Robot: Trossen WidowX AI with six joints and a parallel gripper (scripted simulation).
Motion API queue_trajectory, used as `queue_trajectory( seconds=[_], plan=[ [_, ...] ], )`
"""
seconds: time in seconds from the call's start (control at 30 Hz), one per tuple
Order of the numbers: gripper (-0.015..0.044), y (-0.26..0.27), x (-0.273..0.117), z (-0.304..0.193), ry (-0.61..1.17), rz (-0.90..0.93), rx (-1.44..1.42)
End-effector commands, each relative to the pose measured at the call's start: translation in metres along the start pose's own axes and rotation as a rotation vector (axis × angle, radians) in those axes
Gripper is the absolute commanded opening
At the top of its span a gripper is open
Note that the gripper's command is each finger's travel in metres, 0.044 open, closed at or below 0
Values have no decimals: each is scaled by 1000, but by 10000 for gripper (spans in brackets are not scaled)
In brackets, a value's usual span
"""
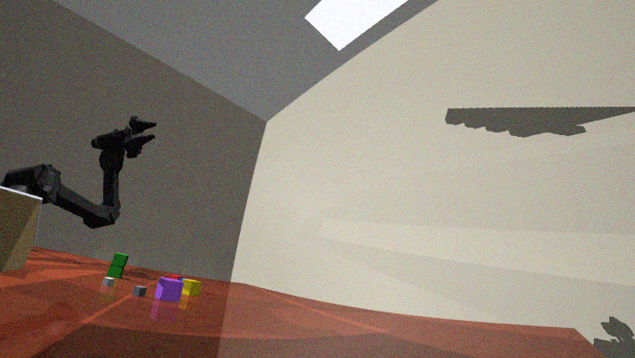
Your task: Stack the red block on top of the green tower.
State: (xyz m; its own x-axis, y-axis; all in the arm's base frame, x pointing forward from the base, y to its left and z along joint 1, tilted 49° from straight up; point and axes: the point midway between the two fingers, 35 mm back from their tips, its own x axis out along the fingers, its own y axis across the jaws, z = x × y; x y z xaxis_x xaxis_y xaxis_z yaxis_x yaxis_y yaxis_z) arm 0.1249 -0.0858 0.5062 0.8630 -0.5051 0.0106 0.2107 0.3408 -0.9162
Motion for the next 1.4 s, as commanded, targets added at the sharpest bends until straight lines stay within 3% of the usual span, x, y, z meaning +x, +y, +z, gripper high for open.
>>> queue_trajectory(
  seconds=[0.0,0.3,0.7,1.37],
  plan=[
    [426,0,0,0,-1,0,3],
    [440,-5,11,-25,-80,55,245],
    [440,14,56,-77,-99,215,684],
    [440,89,139,-72,-22,663,1271]
  ],
)
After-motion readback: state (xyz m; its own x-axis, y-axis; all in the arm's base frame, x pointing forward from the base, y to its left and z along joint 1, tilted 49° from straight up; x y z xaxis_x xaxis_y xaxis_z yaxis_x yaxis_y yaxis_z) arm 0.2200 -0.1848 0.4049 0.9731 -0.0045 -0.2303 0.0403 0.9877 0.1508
